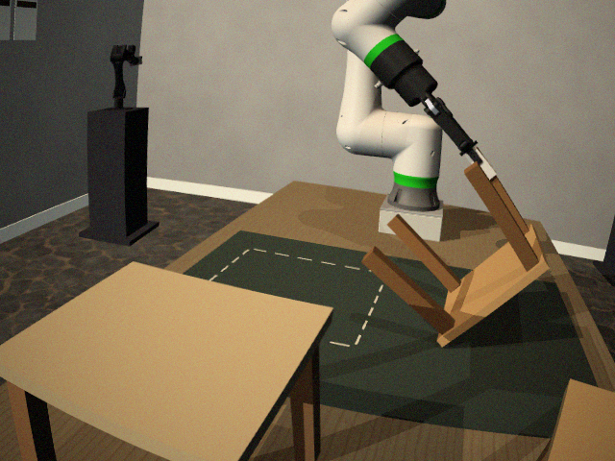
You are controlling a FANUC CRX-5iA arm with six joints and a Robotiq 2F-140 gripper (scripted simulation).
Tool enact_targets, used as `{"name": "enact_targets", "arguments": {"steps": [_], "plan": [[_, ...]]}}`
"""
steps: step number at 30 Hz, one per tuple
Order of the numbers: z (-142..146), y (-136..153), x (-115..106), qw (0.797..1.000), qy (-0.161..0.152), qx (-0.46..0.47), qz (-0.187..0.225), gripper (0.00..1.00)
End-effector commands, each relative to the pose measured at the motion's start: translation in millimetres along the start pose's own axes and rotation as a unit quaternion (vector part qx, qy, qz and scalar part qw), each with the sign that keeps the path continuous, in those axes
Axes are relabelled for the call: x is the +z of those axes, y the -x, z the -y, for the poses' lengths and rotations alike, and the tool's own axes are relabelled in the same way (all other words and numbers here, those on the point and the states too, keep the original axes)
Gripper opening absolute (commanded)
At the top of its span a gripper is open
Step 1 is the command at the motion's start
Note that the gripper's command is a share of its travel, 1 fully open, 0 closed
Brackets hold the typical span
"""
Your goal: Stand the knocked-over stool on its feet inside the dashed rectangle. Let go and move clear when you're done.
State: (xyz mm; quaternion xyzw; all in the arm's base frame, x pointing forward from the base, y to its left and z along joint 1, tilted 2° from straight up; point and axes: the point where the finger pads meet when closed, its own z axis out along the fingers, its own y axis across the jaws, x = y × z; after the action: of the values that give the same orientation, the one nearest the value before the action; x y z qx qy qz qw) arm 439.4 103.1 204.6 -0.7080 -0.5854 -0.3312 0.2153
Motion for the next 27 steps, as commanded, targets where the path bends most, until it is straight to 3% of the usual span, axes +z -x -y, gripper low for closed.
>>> {"name": "enact_targets", "arguments": {"steps": [1,3,6,11,14,16,23,27], "plan": [[0,20,-15,0.998,-0.021,0.004,-0.061,0.1],[-1,22,-17,0.996,-0.02,0.007,-0.09,0.1],[-4,43,-34,0.995,-0.019,0.007,-0.097,0.1],[-4,49,-38,0.987,-0.02,0.014,-0.158,0.1],[-6,71,-51,0.987,-0.02,0.014,-0.158,0.1],[-6,71,-51,0.987,-0.02,0.014,-0.158,0.1],[-7,81,-56,0.975,-0.02,0.021,-0.22,0.1],[-9,105,-67,0.975,-0.02,0.021,-0.22,0.1]]}}
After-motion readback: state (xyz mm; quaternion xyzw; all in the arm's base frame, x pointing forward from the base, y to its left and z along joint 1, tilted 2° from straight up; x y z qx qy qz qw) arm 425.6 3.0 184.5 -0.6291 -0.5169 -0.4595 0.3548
